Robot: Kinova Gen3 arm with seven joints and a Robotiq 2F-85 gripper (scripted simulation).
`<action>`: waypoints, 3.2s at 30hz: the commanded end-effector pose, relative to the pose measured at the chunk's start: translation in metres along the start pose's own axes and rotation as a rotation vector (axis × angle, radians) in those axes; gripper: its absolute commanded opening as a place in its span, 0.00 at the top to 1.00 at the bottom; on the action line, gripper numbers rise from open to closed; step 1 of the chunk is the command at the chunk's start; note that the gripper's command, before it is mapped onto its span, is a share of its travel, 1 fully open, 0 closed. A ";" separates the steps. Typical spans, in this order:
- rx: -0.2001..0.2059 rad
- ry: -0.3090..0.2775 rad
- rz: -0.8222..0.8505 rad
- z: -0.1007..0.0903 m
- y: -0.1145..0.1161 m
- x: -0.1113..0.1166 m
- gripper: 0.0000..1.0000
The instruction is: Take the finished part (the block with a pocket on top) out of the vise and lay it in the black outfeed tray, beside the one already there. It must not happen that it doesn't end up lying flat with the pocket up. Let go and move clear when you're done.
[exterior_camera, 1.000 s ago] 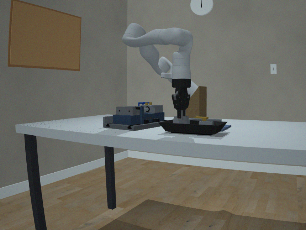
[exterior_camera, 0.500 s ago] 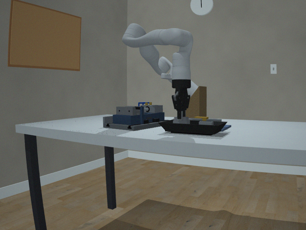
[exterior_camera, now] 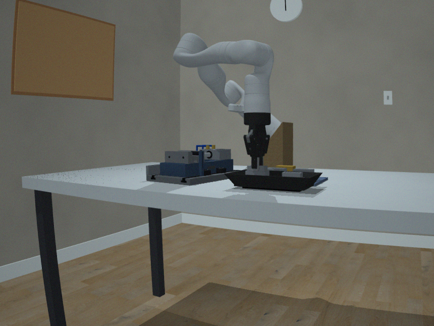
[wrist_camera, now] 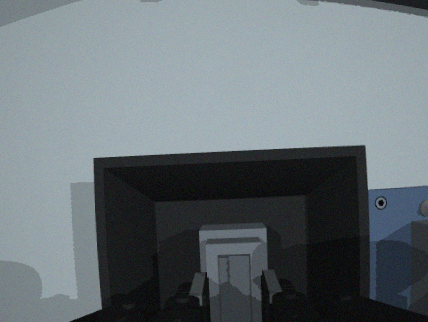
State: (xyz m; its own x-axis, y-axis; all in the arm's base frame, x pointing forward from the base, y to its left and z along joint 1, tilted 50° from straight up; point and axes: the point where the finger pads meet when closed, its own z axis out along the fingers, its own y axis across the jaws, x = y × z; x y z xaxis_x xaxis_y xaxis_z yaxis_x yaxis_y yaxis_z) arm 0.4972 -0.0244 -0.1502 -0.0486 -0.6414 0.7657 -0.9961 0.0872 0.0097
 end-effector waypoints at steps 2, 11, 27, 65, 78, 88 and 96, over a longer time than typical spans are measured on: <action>0.002 -0.001 0.000 -0.001 -0.001 0.000 1.00; 0.002 -0.001 0.000 -0.001 -0.001 0.000 1.00; 0.002 -0.001 0.000 0.000 -0.001 0.000 1.00; 0.002 -0.001 0.000 0.012 -0.001 0.000 1.00; 0.002 -0.001 0.000 0.012 -0.001 0.000 1.00; 0.002 -0.001 0.000 0.012 -0.001 0.000 1.00; 0.002 -0.001 0.000 0.012 -0.001 0.000 1.00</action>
State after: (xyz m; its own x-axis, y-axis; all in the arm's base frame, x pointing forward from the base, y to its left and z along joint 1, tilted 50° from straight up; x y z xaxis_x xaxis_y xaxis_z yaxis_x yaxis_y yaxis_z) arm 0.4965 -0.0343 -0.1587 -0.0488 -0.6414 0.7657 -0.9961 0.0872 0.0096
